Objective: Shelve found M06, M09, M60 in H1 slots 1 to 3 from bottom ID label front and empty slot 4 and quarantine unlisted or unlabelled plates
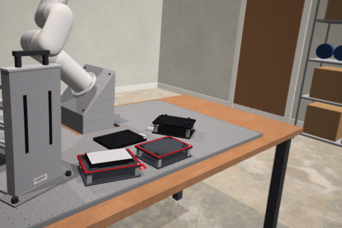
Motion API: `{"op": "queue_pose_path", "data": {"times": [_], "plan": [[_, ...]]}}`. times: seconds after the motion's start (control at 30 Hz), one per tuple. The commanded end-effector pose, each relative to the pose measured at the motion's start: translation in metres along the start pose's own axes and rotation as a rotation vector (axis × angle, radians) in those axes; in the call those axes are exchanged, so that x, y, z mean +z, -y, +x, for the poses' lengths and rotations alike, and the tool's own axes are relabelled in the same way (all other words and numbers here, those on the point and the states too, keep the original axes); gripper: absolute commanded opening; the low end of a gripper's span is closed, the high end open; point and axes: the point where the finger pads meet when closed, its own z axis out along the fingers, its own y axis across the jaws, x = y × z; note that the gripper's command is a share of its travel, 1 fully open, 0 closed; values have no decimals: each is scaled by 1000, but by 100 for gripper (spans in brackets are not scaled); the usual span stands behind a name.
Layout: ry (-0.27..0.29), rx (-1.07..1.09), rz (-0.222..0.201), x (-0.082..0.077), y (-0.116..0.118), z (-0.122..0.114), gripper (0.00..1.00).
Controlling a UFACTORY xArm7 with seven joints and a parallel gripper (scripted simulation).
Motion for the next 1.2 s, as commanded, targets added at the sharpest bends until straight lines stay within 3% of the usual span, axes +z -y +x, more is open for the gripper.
{"op": "queue_pose_path", "data": {"times": [0.0,1.17], "plan": [[1,0,-6,-13,-2,0,100],[1,0,-6,-116,-1,0,100]]}}
